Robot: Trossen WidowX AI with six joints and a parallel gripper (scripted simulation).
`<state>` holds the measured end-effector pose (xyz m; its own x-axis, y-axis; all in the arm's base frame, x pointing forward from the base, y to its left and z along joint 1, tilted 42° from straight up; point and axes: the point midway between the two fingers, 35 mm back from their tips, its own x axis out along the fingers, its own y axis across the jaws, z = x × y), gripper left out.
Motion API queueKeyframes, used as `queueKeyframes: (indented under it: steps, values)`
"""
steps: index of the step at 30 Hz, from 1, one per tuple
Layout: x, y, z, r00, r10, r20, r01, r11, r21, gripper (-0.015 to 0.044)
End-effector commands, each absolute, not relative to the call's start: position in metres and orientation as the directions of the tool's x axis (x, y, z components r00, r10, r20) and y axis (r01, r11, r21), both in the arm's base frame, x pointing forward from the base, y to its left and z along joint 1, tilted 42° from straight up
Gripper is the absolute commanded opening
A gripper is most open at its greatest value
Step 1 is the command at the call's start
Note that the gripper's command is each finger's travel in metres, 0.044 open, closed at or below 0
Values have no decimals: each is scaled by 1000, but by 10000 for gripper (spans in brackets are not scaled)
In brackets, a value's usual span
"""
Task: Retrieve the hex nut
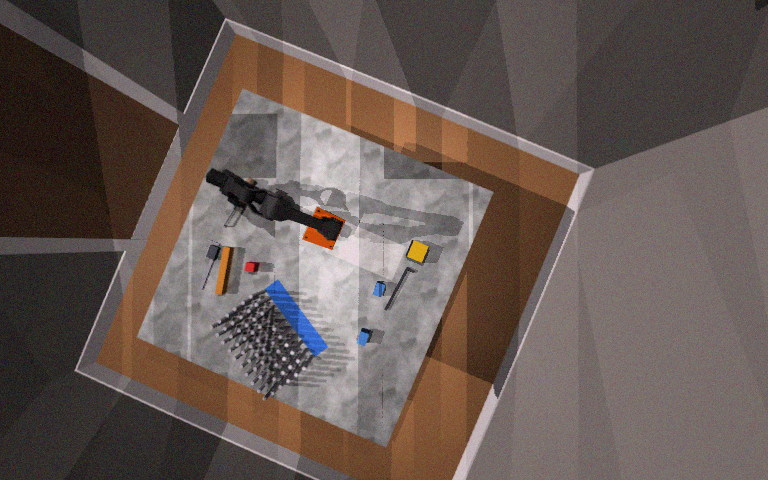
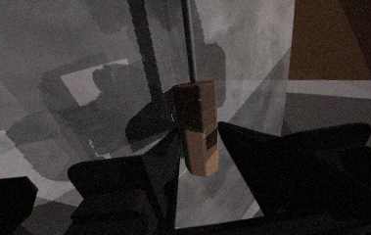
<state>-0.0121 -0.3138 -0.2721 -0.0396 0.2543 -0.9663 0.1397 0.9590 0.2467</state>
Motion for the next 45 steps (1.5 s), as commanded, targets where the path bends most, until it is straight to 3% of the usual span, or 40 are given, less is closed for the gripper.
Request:
queueKeyframes:
  steps: [1, 11, 18, 45]
  values:
    - [-12, -314, -272, -40, 256, -966, 140, 959, 248, 184]
    - [-12, -314, -272, -40, 256, -966, 140, 959, 248, 440]
    - [-14, -360, -218, -40, 250, -967, 140, 960, 242, 440]
    - [-14, -360, -218, -40, 250, -967, 140, 960, 242, 440]
